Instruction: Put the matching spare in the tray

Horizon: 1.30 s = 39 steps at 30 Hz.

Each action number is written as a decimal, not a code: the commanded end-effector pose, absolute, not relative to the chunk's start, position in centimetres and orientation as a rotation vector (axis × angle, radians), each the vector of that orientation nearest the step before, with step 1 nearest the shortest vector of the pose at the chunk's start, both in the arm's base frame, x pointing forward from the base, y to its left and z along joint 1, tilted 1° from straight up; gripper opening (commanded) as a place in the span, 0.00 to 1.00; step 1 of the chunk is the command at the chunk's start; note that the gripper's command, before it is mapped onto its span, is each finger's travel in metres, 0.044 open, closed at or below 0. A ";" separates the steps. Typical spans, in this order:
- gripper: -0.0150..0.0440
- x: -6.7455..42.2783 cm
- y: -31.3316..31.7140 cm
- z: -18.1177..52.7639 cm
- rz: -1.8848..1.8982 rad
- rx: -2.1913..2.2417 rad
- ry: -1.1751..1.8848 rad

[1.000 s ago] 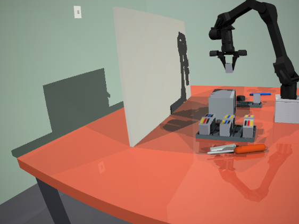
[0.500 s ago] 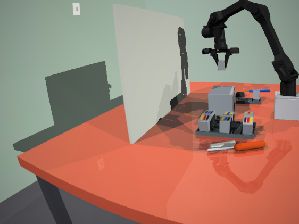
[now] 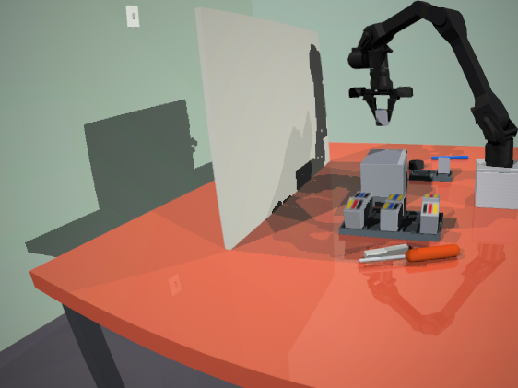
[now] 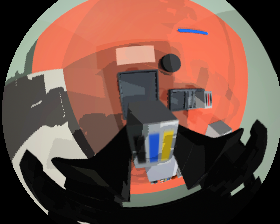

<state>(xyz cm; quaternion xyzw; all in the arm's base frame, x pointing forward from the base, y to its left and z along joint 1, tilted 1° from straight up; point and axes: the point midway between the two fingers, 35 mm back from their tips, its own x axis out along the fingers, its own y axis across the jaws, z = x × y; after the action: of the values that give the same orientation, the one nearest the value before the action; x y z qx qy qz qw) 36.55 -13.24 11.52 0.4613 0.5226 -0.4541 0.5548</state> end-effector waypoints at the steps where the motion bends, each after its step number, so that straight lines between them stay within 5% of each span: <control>1: 0.25 36.5 -13.2 10.9 -1.077 1.092 1.241; 39: 0.25 37.0 -13.4 6.9 -1.077 1.092 1.241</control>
<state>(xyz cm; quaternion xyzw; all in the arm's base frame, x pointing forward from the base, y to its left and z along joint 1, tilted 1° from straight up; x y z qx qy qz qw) 37.18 -13.49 7.40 0.4615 0.5225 -0.4542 0.5547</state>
